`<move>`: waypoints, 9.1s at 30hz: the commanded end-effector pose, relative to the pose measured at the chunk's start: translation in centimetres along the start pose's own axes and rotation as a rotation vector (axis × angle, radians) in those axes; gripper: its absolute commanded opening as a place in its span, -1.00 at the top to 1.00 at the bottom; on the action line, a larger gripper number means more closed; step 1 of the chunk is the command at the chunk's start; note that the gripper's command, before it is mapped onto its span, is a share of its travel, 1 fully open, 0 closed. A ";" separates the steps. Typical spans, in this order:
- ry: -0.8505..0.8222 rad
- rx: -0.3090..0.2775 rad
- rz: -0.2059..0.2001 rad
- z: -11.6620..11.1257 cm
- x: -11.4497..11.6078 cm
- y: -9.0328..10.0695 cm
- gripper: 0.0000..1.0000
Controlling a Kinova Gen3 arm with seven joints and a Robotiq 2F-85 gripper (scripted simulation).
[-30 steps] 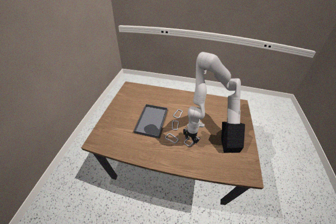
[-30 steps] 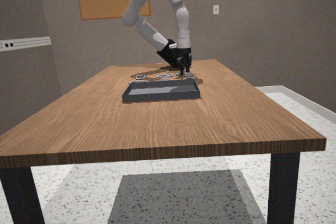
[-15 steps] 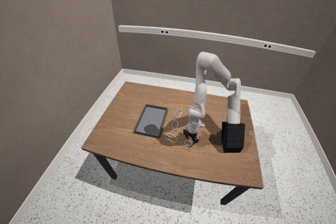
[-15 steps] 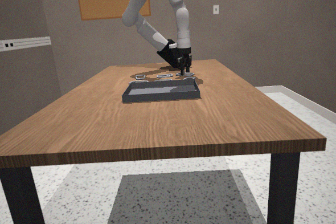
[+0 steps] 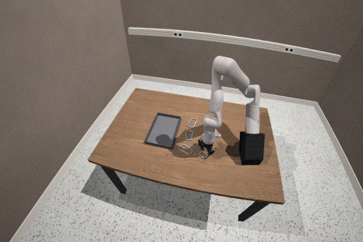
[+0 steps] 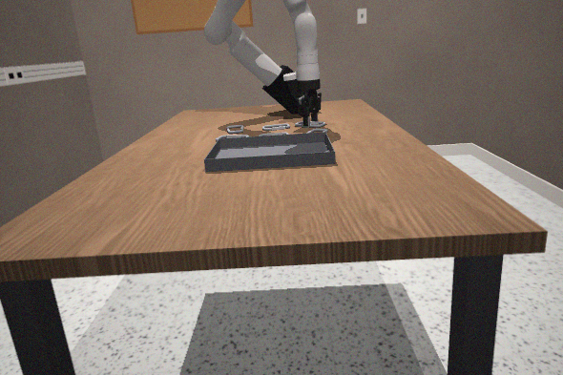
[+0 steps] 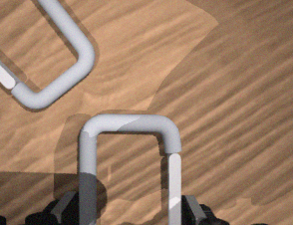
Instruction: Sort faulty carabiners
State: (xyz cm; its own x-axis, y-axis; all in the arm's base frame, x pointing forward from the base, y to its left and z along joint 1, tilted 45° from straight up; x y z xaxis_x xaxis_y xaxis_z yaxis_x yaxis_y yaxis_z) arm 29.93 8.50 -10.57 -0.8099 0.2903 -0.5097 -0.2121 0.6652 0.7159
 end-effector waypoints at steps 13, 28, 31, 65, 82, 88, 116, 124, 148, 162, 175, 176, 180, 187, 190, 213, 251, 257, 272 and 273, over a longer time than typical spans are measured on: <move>0.000 -0.002 0.000 0.1 0.0 0.1 -0.22; 0.000 -0.002 0.000 0.1 0.0 0.1 -0.22; 0.000 -0.002 0.000 0.1 0.0 0.1 -0.22; 0.000 -0.003 0.000 0.1 0.0 0.1 -0.18; 0.000 -0.003 0.000 0.1 0.0 0.1 -0.14; 0.000 -0.003 0.000 0.1 0.0 0.1 -0.14; 0.001 -0.004 0.000 0.1 0.0 0.2 -1.00; 0.001 -0.004 0.000 0.1 0.0 0.2 -1.00; 0.001 -0.004 0.000 0.1 0.0 0.2 -1.00; 0.001 -0.004 0.000 0.1 0.0 0.2 -1.00; 0.001 -0.004 0.000 0.1 0.0 0.2 -1.00; 0.001 -0.004 0.000 0.1 0.0 0.2 -1.00; 0.001 -0.004 0.000 0.1 0.0 0.2 -1.00; -0.002 0.003 -0.001 -0.1 0.0 8.5 -1.00; -0.002 0.003 -0.001 -0.1 0.0 8.7 -1.00; -0.001 0.003 -0.001 0.0 0.0 8.7 -1.00; 0.082 0.005 -0.003 -5.1 -10.8 9.5 -1.00; 0.082 0.005 -0.003 -5.1 -10.8 9.5 -1.00; 0.124 0.006 -0.004 -7.6 -16.1 9.9 -1.00; 0.124 0.006 -0.004 -7.6 -16.1 9.9 -1.00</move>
State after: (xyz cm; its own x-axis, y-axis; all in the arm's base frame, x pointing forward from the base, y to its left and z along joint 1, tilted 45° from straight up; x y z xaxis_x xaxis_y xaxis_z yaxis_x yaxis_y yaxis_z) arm 35.85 5.60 7.04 -0.8788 0.1683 -0.4465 -0.2205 0.6866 0.6928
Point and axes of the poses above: the point where the finger pads meet when closed, its own y axis back along the fingers, its own x axis across the jaws, z = x × y, the point moved 5 cm from there along y, back along the fingers, and after that the axes turned 6 degrees about -y, right-handed, at the moved point
